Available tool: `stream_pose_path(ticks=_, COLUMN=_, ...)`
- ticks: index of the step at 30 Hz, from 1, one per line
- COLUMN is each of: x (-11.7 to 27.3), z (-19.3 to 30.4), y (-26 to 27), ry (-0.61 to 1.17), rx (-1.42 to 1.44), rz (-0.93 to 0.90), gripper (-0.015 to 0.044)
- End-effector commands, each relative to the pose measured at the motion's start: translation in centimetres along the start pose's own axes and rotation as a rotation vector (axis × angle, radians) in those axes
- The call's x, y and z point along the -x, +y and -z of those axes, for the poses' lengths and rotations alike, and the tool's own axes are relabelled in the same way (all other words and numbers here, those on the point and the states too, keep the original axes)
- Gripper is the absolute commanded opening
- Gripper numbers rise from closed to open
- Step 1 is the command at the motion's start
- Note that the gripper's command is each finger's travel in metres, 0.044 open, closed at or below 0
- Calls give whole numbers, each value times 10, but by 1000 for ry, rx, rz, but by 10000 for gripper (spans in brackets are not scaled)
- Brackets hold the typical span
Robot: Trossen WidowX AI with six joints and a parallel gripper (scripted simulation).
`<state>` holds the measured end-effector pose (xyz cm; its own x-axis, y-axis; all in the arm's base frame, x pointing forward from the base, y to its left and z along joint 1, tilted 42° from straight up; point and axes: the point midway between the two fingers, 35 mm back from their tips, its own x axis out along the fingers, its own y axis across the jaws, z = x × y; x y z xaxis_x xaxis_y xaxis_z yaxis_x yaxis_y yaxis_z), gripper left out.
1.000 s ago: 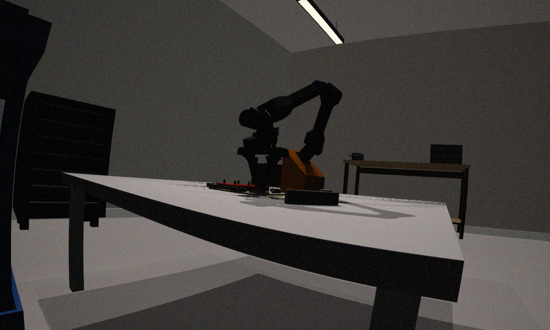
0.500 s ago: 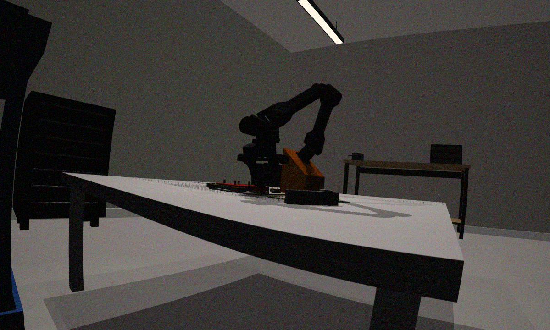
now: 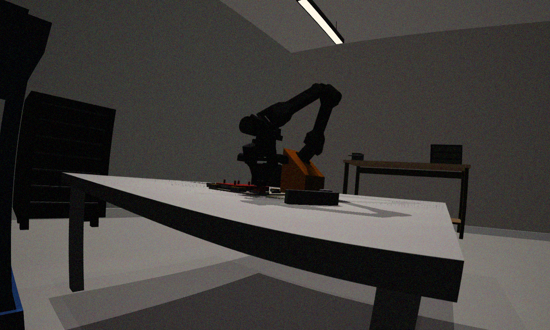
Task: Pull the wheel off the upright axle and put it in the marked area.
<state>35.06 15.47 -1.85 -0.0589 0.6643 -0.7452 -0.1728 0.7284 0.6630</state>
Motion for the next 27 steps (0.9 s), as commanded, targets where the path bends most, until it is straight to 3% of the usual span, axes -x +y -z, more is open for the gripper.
stream_pose_path(ticks=1, x=1, z=0, y=1, ry=0, rx=2, rz=-1, gripper=0)
stream_pose_path(ticks=27, x=10, z=-1, y=0, ry=2, rx=1, rz=0, gripper=0)
